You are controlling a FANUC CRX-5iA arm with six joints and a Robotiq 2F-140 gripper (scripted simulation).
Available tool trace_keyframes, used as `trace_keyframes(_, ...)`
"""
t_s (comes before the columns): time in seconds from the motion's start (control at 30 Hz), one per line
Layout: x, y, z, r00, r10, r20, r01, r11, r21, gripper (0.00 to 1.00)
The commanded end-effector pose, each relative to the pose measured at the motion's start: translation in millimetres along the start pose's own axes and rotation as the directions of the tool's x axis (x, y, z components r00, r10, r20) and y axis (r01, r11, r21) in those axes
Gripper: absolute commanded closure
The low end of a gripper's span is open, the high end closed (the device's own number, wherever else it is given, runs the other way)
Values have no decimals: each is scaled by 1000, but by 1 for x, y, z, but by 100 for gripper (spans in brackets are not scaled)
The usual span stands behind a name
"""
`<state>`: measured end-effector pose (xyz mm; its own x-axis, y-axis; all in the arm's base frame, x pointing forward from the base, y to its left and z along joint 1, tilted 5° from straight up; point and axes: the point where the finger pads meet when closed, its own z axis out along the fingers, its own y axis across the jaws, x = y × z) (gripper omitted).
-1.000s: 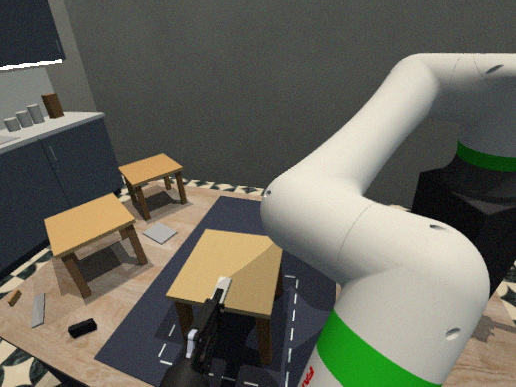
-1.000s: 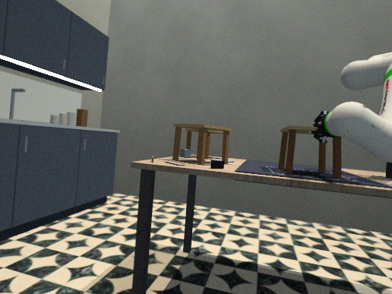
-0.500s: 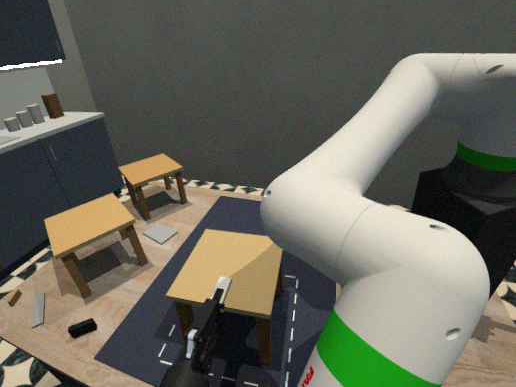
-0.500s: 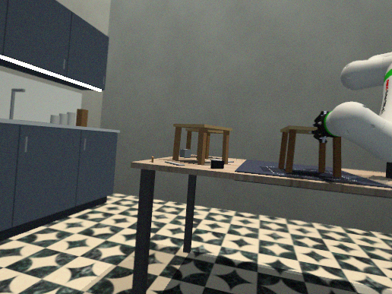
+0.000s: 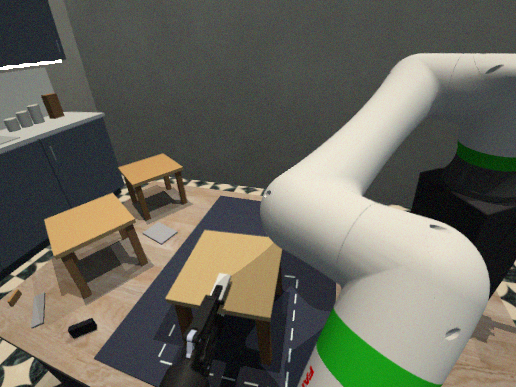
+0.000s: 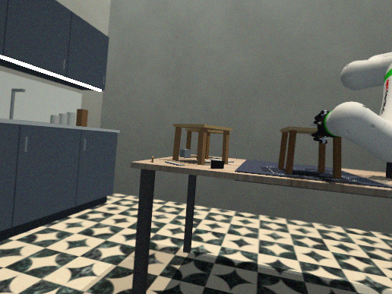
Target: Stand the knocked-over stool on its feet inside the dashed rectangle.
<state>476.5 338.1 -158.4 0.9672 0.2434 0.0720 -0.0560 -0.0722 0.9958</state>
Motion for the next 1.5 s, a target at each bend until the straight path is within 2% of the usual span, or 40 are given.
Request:
trace_keyframes(0.0,1,1,-1,1000,2,0,-2,1000,1,67)
trace_keyframes(0.77,1,1,-1,1000,2,-4,-2,1000,1,67)
trace_keyframes(1.07,1,1,-1,997,2,-72,-2,1000,1,67)
trace_keyframes(1.27,1,1,-1,987,2,-161,-2,1000,1,67)
trace_keyframes(1.47,1,1,-1,985,2,-174,-2,1000,1,67)
